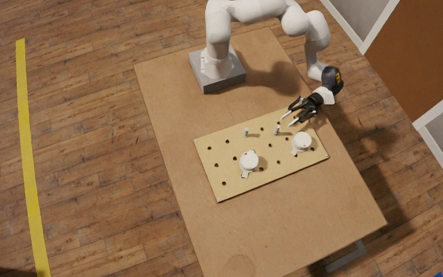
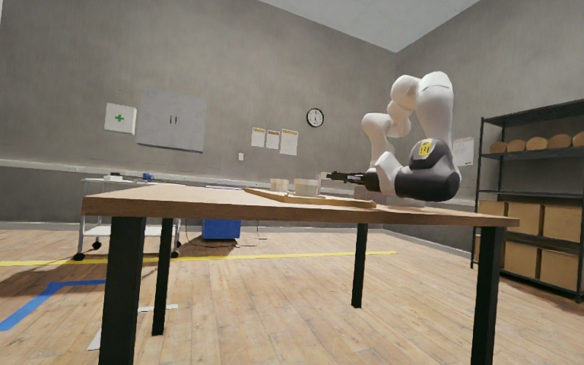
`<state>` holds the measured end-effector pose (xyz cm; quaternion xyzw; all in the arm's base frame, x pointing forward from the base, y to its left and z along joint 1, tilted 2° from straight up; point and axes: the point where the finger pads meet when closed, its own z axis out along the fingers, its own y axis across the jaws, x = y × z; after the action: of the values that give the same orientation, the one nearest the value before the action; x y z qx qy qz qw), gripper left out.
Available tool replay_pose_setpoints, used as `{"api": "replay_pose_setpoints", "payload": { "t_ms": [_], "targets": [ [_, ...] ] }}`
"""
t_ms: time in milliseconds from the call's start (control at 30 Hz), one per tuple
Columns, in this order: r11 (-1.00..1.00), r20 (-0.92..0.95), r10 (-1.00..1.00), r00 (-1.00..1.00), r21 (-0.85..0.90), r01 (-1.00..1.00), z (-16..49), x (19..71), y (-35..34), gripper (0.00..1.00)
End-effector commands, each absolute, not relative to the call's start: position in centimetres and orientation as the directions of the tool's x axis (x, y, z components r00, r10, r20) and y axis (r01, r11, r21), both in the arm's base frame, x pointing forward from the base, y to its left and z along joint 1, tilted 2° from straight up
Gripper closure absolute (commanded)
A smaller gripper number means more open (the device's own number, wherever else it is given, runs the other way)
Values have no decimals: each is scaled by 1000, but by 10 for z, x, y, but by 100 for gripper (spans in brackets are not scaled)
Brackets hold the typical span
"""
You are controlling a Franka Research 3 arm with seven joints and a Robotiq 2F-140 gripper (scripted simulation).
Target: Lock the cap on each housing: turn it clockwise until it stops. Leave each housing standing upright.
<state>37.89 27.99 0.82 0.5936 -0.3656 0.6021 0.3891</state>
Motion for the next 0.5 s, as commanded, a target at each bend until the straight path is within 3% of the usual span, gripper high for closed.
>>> {"api": "replay_pose_setpoints", "payload": {
  "t_ms": [0,467],
  "targets": [
    [-430,999,38,11,26,-903,10,378,280,64],
    [-430,999,38,11,26,-903,26,379,280,64]
  ]
}}
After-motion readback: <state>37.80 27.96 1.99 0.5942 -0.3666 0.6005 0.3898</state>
